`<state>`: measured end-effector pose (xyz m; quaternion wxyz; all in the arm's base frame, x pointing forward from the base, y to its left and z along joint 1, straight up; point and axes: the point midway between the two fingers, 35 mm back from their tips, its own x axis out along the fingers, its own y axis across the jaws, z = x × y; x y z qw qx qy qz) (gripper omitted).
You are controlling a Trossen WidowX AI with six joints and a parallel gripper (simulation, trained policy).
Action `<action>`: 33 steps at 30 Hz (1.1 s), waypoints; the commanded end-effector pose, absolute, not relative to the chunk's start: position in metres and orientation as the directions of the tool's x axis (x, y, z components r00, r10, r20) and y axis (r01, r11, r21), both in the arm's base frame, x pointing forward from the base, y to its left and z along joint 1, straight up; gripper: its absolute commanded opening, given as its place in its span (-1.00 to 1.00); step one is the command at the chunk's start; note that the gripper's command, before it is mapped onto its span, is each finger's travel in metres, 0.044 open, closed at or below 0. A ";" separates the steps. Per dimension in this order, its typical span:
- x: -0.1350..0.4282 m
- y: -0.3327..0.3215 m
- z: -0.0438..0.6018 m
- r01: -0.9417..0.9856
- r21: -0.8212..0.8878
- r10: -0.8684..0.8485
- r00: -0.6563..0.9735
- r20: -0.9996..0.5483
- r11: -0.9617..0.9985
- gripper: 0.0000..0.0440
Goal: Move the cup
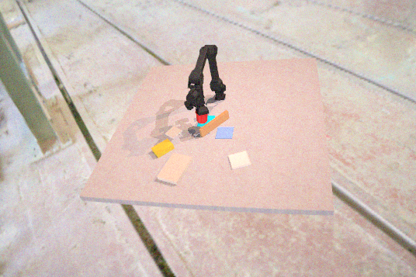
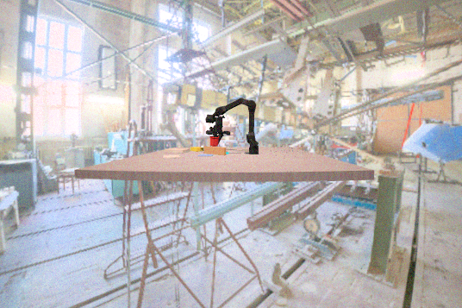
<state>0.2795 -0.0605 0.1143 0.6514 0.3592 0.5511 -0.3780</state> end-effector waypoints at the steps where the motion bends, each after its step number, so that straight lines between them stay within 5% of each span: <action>1: 0.273 -0.063 0.108 0.890 0.054 -0.102 0.112 -0.988 0.453 -1.00; 23: 0.229 -0.064 0.062 0.910 0.018 -0.107 0.068 -0.992 0.413 -0.89; 30: 0.234 -0.069 0.069 0.914 0.087 -0.111 0.141 -0.984 0.396 -0.31; 33: 0.233 -0.068 0.072 0.911 0.112 -0.106 0.167 -0.980 0.398 -0.29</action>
